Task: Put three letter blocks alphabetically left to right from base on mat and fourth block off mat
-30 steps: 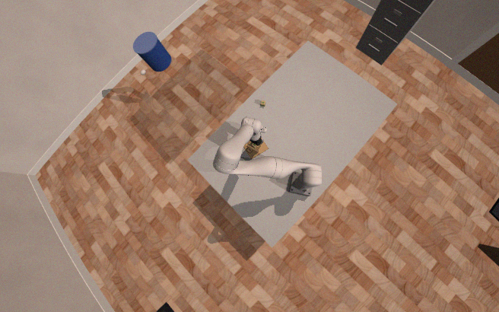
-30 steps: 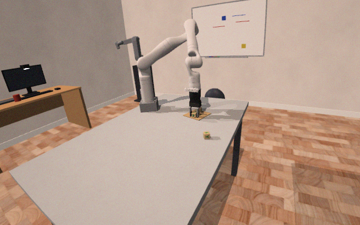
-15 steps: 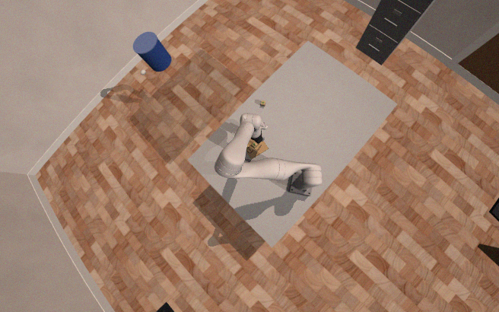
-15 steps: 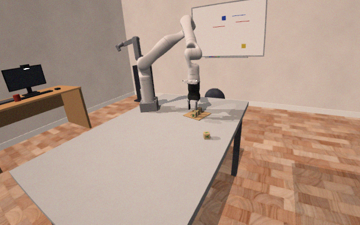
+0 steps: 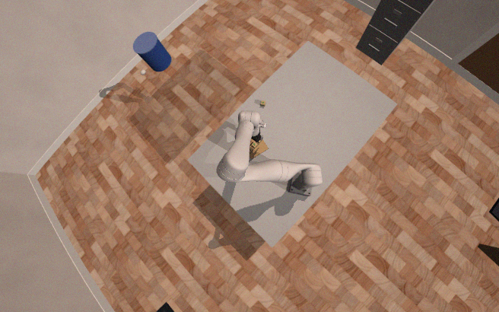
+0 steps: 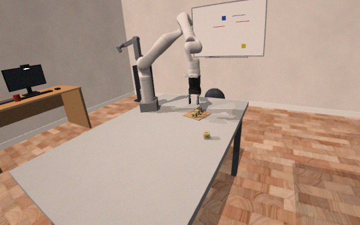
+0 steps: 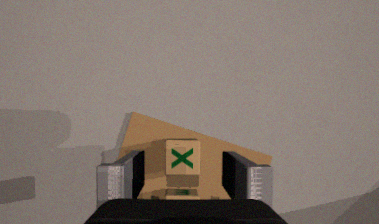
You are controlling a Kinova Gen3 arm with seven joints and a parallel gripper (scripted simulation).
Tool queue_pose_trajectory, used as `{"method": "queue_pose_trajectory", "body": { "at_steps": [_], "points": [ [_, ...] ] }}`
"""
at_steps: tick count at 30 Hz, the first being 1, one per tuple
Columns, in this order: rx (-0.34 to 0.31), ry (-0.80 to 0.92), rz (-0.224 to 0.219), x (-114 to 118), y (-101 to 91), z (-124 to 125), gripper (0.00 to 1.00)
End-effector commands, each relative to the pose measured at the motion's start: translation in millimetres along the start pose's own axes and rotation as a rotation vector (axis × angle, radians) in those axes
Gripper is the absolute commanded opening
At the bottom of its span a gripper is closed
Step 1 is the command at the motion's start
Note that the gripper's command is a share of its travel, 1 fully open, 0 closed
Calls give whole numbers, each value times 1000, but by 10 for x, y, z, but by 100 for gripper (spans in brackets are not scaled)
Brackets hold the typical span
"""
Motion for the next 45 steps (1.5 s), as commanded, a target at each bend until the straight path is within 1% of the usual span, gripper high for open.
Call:
{"method": "queue_pose_trajectory", "body": {
  "at_steps": [1, 20, 25, 27, 31, 41, 42, 44, 45],
  "points": [
    [-2, -2, 3, -7, -11, -13, 100],
    [-2, -2, 3, -7, -13, -13, 100],
    [-2, -2, 3, -7, -80, -13, 100],
    [-2, -2, 3, -7, -80, -13, 100],
    [-2, -2, 3, -7, -223, -13, 100],
    [-2, -2, 3, -5, -728, -12, 100],
    [-2, -2, 3, -5, -767, -12, 100],
    [-2, -2, 3, -5, -767, -12, 100],
    [-2, -2, 3, -5, -800, -12, 100]
  ]
}}
Point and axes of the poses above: the point where the finger pads meet when closed, its own y axis out along the fingers, its own x axis across the jaws, z = x × y, the point moved 1 cm from there along -y, back along the fingers, and after that the axes turned 8 degrees about y, right-handed, at the moved point
